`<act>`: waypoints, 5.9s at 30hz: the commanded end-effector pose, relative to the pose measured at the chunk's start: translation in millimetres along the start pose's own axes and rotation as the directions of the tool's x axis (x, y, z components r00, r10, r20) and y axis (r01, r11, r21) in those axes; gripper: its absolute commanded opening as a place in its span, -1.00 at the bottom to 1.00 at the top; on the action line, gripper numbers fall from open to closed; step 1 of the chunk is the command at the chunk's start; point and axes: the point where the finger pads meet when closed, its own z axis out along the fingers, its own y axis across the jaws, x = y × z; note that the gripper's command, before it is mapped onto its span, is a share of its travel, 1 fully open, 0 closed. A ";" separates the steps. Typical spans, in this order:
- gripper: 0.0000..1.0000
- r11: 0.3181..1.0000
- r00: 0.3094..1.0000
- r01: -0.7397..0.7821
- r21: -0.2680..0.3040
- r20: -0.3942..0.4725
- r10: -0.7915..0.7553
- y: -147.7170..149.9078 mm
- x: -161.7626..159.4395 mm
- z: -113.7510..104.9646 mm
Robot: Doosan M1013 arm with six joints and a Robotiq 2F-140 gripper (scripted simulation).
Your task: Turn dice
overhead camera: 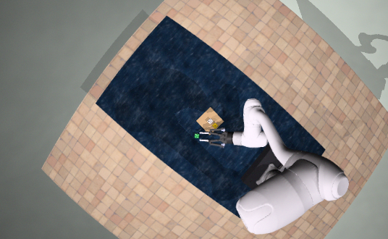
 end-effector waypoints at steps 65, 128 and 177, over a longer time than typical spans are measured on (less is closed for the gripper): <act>-0.44 0.882 0.755 -0.265 -0.390 -0.652 -0.062 108.6 -54.4 -2.0; -0.44 0.970 0.456 -0.114 0.215 -0.856 0.243 -1.2 -86.0 14.0; -0.44 0.970 0.456 -0.114 0.215 -0.856 0.243 -1.2 -69.5 22.8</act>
